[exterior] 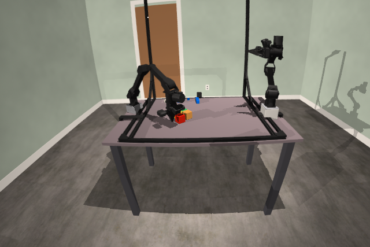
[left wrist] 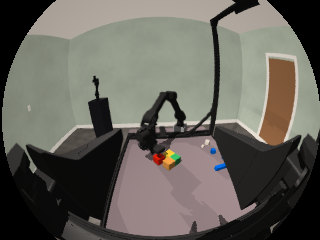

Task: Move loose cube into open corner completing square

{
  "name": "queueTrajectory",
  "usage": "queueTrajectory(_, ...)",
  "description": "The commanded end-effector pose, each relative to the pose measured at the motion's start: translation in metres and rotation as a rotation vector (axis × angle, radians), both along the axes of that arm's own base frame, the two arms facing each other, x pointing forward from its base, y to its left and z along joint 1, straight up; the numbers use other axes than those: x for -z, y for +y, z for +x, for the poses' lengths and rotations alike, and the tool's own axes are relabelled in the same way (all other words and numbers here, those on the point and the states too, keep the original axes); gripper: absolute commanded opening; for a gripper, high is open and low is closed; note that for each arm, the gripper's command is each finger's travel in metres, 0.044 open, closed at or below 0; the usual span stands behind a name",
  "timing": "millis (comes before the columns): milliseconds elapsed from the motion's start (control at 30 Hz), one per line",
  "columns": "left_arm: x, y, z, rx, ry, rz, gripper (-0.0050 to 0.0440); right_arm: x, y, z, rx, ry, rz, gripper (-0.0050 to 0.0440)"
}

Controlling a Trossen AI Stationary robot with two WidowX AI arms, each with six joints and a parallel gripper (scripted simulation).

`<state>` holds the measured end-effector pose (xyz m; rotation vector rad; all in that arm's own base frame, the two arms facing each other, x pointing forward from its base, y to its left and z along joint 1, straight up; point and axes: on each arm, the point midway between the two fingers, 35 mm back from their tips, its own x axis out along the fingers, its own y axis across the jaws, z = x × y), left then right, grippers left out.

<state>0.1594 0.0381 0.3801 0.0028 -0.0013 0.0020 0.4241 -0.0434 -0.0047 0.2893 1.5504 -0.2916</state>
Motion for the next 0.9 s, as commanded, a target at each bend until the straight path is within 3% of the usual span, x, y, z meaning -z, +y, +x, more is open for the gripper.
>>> queueTrajectory(0,0.0,0.0,0.0,0.002,0.0,-0.003,0.04,0.0,0.002,0.001,0.003,0.001,0.002,0.0)
queueTrajectory(867,0.0,0.0,0.0,0.002,0.0,-0.003,0.04,0.0,0.015,0.006,0.003,0.001,0.002,0.0)
